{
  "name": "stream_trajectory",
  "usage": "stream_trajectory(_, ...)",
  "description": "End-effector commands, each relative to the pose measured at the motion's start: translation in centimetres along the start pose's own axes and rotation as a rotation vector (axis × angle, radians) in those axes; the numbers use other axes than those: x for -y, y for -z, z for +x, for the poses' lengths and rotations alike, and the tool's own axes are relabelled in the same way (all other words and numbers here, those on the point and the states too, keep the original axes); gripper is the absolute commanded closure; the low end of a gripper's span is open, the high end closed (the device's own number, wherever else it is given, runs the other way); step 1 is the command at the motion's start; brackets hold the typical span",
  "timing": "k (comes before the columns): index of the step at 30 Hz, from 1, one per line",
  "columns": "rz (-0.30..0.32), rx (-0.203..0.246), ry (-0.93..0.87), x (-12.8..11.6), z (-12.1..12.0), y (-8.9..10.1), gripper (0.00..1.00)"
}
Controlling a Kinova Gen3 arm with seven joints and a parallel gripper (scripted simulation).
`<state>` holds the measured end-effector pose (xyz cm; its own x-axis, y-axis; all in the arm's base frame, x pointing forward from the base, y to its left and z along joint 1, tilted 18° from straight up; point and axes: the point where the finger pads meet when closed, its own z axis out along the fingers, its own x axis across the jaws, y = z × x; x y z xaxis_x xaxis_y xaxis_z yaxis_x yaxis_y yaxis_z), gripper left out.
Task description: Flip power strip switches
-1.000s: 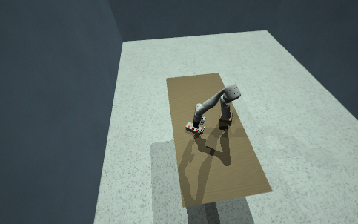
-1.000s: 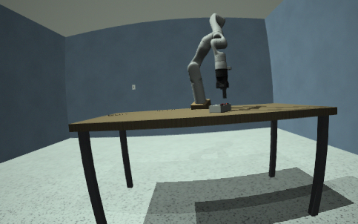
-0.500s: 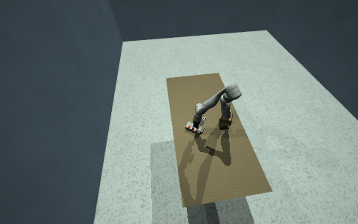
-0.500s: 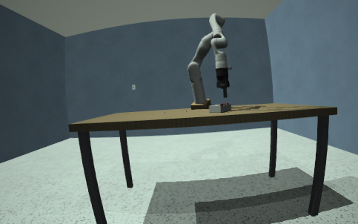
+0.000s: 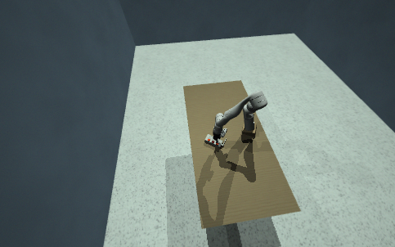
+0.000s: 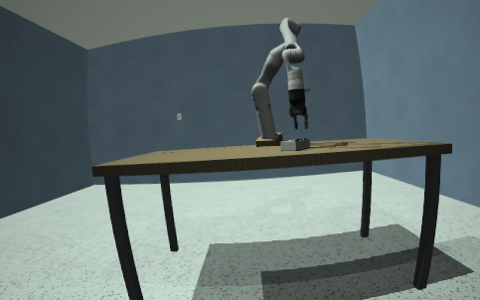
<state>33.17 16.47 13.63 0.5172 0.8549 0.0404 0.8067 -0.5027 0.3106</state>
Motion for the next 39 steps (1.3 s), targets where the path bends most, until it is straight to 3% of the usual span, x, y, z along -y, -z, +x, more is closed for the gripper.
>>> stream_trajectory(1, 0.001, -0.008, 0.009, 0.3, 0.4, 0.7, 0.0)
stream_trajectory(15, 0.001, -0.008, 0.009, 0.3, 0.3, 8.2, 0.0)
stream_trajectory(22, 0.001, -0.008, 0.009, 0.3, 0.3, 9.1, 0.0)
stream_trajectory(39, 0.001, -0.008, 0.009, 0.3, 0.3, 9.1, 0.0)
